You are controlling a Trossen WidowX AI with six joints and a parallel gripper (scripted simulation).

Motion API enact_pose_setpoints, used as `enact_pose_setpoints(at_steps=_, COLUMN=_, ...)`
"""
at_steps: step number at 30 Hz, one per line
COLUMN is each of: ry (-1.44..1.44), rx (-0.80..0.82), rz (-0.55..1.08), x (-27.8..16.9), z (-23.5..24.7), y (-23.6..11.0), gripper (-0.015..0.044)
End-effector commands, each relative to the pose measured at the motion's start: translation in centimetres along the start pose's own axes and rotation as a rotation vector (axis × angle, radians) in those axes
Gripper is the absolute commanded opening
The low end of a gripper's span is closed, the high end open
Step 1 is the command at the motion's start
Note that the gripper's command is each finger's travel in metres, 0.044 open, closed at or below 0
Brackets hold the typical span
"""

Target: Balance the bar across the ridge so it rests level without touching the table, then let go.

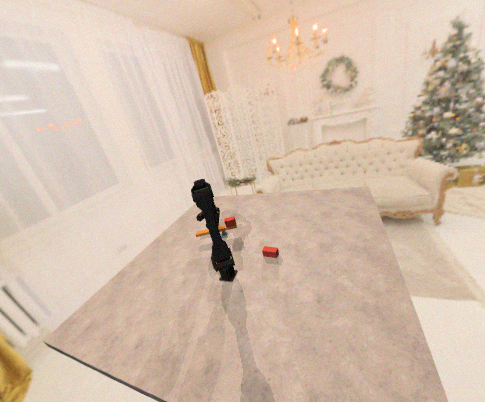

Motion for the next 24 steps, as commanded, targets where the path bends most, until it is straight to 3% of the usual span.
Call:
enact_pose_setpoints(at_steps=1, ry=0.0, rx=-0.001, rz=0.0, x=0.0, z=0.0, y=0.0, gripper=0.044)
enact_pose_setpoints(at_steps=4, ry=0.0, rx=-0.001, rz=0.0, x=0.0, z=-0.1, y=-0.8, gripper=0.044)
enact_pose_setpoints(at_steps=12, ry=0.0, rx=0.0, rz=0.0, x=0.0, z=0.0, y=-9.8, gripper=0.044)
enact_pose_setpoints(at_steps=24, ry=0.0, rx=0.0, rz=0.0, x=0.0, z=0.0, y=-10.0, gripper=0.044)
Point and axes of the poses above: the point midway between the two fingers, 35 mm back from their tips, its own y axis out along the fingers, its own z axis across the jaws, x = y × z, the point moved 7 cm from there along -y, back along the fingers, and after that the axes turned 1 degree about y, right-handed, at the moved point
